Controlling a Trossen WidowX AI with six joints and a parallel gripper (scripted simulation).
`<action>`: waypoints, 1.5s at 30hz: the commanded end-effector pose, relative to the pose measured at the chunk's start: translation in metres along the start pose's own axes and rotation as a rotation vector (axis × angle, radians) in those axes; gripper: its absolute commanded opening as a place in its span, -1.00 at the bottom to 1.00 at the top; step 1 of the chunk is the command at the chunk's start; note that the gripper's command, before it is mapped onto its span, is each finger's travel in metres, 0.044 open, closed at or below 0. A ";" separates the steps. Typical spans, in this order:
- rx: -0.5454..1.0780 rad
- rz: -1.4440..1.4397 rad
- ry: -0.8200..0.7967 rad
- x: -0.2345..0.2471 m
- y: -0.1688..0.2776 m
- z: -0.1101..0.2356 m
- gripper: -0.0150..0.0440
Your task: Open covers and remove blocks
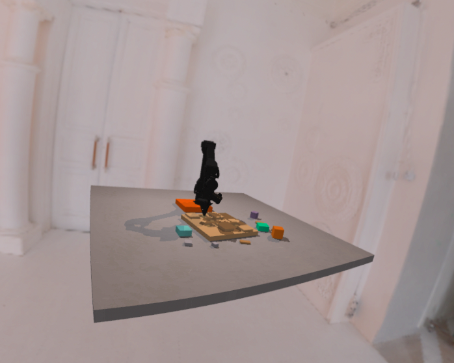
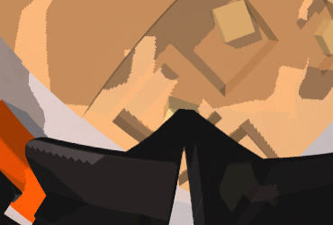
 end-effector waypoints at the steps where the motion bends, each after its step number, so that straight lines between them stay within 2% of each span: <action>1: 0.011 -0.005 -0.040 0.008 0.002 -0.009 -0.49; 6: 0.011 -0.005 -0.040 0.008 0.002 -0.009 -0.49; 7: 0.000 0.000 -0.001 0.000 0.000 0.000 -0.49; 15: 0.009 -0.049 -0.029 -0.002 0.001 0.004 -0.49; 25: 0.025 -0.768 -0.033 0.001 0.003 0.006 -0.49; 45: 0.026 -0.776 -0.032 0.001 0.003 0.005 -0.49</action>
Point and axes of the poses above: the point midway between the two fingers, 35 mm back from their tips, its own z axis back along the fingers, its own x axis across the jaws, y = z × x, the point moved 1 cm from there along z, back along the fingers, and after that the axes turned 12 degrees about z, right-handed, at the moved point
